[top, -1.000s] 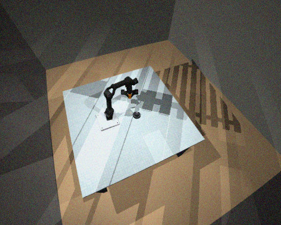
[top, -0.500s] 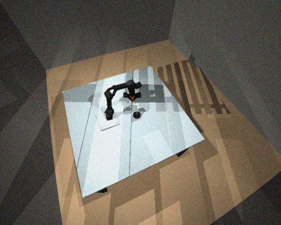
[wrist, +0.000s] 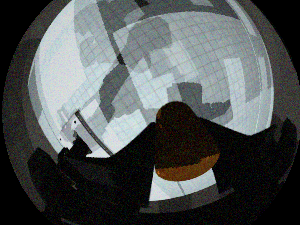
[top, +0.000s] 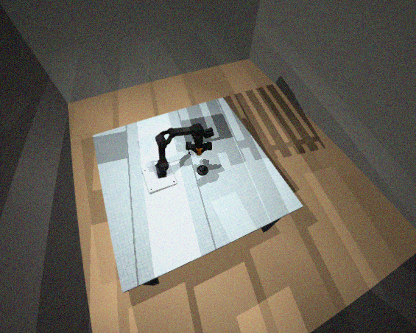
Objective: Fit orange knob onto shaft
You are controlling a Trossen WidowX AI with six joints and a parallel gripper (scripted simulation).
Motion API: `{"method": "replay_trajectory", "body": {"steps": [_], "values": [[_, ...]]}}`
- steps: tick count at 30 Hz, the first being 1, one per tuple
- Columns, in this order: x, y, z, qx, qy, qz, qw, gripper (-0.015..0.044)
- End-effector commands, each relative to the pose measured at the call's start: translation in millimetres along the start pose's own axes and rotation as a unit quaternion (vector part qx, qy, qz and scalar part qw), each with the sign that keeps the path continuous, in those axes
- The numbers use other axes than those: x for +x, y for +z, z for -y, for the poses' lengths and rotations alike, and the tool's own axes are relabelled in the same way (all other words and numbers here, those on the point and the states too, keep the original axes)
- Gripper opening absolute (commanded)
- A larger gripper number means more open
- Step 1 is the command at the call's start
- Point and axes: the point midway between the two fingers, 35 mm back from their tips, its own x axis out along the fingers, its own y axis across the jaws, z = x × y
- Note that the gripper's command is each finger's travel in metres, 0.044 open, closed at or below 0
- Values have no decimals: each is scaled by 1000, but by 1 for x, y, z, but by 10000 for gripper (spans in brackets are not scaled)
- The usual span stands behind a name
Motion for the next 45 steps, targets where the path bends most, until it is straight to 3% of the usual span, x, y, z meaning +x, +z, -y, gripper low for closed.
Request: {"method": "replay_trajectory", "body": {"steps": [1, 26, 45], "values": [[4, -11, 4, -4, 1, 1, 1000, 0], [25, -86, 26, -14, -3, -4, 1000, 0], [51, -89, 27, -10, -3, -5, 1000, 0]]}}
